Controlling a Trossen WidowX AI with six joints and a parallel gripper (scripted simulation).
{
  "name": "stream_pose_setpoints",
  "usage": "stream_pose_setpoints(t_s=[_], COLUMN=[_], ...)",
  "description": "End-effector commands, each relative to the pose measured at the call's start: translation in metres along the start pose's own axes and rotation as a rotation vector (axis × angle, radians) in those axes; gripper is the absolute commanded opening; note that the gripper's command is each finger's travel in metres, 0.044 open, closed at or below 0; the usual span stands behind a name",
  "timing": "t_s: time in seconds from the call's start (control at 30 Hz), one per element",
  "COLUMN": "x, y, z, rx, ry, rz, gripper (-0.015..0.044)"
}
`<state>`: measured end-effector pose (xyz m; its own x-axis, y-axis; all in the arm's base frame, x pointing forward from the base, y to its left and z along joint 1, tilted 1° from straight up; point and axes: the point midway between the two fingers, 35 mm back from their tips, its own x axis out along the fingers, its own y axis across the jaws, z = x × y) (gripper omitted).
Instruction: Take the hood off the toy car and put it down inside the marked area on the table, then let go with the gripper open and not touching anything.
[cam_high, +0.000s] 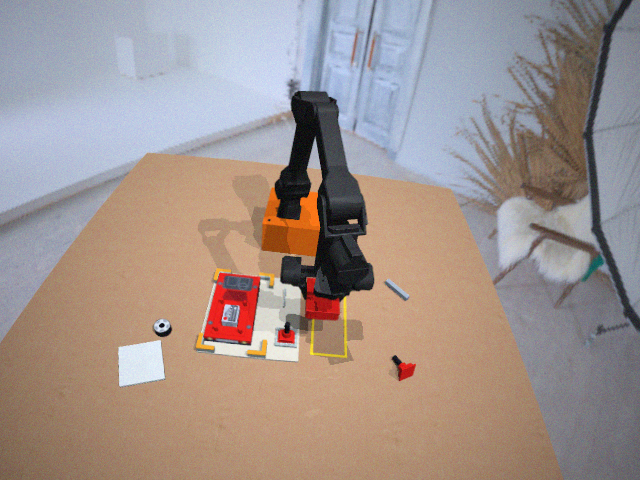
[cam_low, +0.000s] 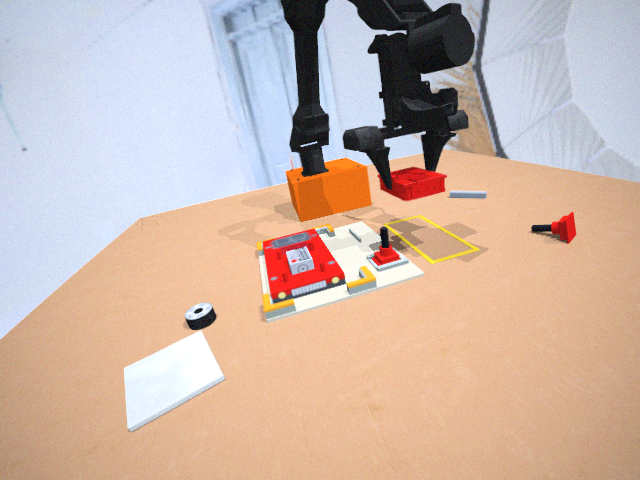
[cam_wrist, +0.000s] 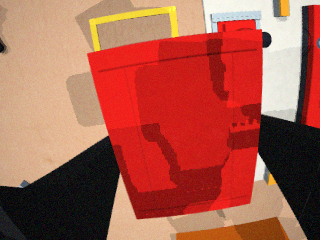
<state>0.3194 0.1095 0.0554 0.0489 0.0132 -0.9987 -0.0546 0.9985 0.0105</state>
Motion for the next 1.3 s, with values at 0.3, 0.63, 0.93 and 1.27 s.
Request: stream_pose_setpoints(t_s=[0.3, 0.63, 0.93, 1.27], x=[0.0, 0.008, 0.015, 0.023], y=[0.032, 0.033, 0.033, 0.033], z=[-0.016, -0.016, -0.015, -0.015], rx=[0.002, 0.002, 0.002, 0.002], ry=[0.005, 0.005, 0.005, 0.005], rz=[-0.001, -0.001, -0.001, -0.001], gripper=[0.0, 0.0, 0.0, 0.0])
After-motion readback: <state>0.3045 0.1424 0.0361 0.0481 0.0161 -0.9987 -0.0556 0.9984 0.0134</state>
